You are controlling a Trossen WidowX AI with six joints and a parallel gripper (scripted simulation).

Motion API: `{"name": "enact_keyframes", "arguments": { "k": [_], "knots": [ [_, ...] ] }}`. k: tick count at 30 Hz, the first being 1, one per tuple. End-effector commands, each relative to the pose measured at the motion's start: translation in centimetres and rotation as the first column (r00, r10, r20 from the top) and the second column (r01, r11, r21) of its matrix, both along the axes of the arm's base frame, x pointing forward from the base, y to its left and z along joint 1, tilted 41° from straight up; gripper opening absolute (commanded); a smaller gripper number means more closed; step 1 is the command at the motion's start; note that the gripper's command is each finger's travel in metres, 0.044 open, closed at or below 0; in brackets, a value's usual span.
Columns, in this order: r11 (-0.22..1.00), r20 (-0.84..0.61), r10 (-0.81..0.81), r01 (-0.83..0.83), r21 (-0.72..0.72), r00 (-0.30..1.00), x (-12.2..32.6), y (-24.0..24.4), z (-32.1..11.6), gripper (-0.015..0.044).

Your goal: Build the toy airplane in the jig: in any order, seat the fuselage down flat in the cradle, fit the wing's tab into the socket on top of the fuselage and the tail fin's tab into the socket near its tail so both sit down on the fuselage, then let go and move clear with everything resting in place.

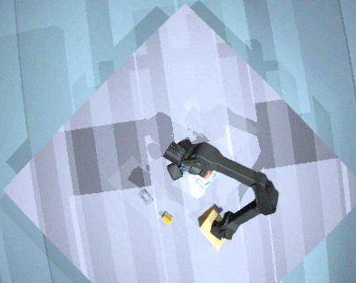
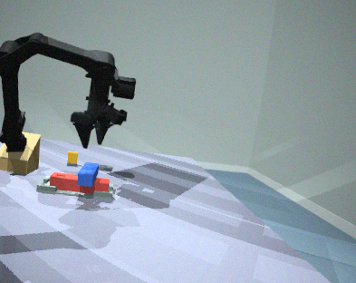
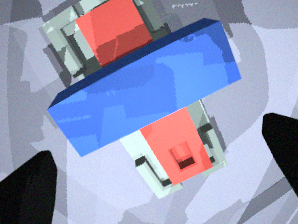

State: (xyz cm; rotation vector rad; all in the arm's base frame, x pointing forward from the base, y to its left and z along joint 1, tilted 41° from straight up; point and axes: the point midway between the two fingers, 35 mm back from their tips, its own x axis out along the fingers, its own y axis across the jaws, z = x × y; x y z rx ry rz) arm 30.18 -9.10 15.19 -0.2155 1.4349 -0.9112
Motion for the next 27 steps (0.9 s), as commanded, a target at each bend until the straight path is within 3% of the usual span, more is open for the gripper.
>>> {"name": "enact_keyframes", "arguments": {
  "k": [1, 14, 21, 27],
  "knots": [
    [0.945, -0.27, 0.327, -0.31, 0.105, 0.905, 0.1, 0.0, -0.2, 0.044],
    [0.944, -0.269, 0.329, -0.311, 0.106, 0.905, 0.1, 0.2, -0.4, 0.044],
    [0.933, -0.24, 0.356, -0.327, 0.152, 0.903, 0.4, 9.0, -6.7, 0.044],
    [0.932, -0.244, 0.357, -0.324, 0.164, 0.902, -2.7, 16.5, -12.3, 0.044]
  ]
}}
